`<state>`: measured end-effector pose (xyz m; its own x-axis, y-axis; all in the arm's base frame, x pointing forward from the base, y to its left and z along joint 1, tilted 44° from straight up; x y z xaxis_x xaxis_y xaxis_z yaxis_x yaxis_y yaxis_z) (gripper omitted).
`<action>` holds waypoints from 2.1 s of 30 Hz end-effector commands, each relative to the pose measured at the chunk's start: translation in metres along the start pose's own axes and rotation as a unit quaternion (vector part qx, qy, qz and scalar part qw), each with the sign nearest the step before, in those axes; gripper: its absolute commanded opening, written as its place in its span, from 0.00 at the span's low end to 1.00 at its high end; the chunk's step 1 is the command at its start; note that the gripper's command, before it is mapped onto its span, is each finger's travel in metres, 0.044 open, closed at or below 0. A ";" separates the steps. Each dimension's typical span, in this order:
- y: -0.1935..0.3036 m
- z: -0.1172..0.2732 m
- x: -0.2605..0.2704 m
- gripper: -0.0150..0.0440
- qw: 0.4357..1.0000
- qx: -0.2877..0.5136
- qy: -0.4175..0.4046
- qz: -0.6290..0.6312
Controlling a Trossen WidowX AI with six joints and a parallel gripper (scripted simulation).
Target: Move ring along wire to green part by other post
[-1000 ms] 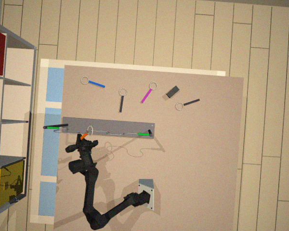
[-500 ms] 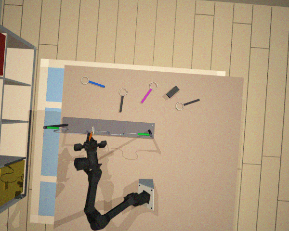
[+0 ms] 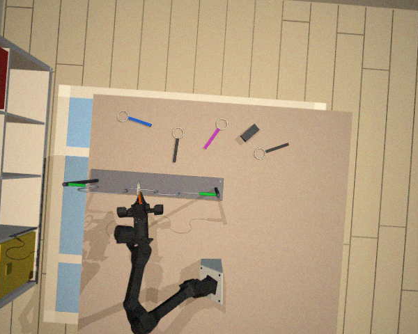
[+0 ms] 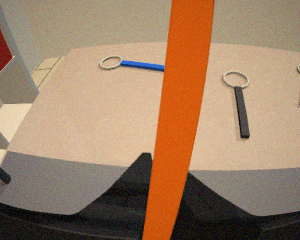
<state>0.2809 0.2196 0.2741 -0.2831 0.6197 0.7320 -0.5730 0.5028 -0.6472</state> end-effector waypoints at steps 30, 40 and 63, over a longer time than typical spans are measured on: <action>0.003 0.012 -0.049 0.00 0.995 0.021 0.047 0.088; 0.002 0.016 -0.067 0.00 0.988 0.031 0.072 0.135; -0.018 0.038 -0.118 0.00 0.924 0.074 0.179 0.331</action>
<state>0.2949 0.1257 0.2082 -0.3522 0.9253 0.1407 -0.4880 -0.0533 -0.8712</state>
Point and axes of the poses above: the point midway between the two fingers, 35 mm back from their tips, its own z axis back along the fingers, its own x axis across the jaws, y = z × x, the point moved 7 cm from there along z, back along the fingers, and after that the axes turned 10 degrees about z, right-handed, at the moved point
